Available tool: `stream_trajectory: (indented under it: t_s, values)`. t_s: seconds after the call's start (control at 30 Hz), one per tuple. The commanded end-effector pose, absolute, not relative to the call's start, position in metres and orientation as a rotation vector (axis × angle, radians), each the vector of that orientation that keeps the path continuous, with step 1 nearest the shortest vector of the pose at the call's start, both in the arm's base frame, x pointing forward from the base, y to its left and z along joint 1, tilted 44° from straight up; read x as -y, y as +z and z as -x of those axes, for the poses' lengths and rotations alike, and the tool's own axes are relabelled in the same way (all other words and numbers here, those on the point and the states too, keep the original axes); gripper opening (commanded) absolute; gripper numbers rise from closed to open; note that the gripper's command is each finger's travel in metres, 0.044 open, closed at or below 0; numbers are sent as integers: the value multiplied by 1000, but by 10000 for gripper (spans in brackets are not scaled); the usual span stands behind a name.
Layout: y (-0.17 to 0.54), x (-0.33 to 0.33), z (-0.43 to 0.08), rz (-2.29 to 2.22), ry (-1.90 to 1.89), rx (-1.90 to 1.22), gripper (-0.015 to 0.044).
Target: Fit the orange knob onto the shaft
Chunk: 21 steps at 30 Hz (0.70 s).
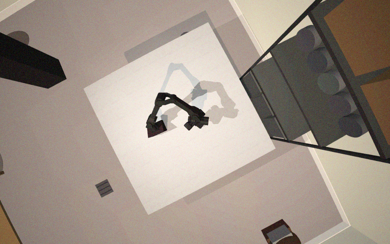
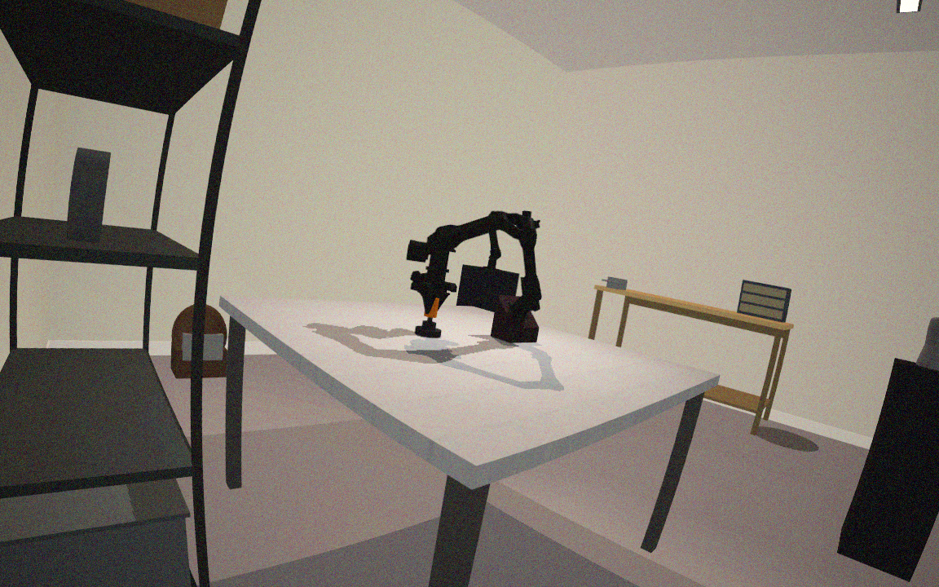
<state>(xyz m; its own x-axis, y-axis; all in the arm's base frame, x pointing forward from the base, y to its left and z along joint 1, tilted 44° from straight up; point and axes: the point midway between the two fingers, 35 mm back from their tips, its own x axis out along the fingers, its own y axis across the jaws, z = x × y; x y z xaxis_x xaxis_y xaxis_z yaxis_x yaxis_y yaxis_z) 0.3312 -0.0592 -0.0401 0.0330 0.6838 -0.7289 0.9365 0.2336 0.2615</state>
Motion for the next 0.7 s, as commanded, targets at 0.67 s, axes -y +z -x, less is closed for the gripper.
stream_trajectory:
  t_s: [0.67]
  values:
    - [-37, 62, -330, -1609, -520, -1714, 0]
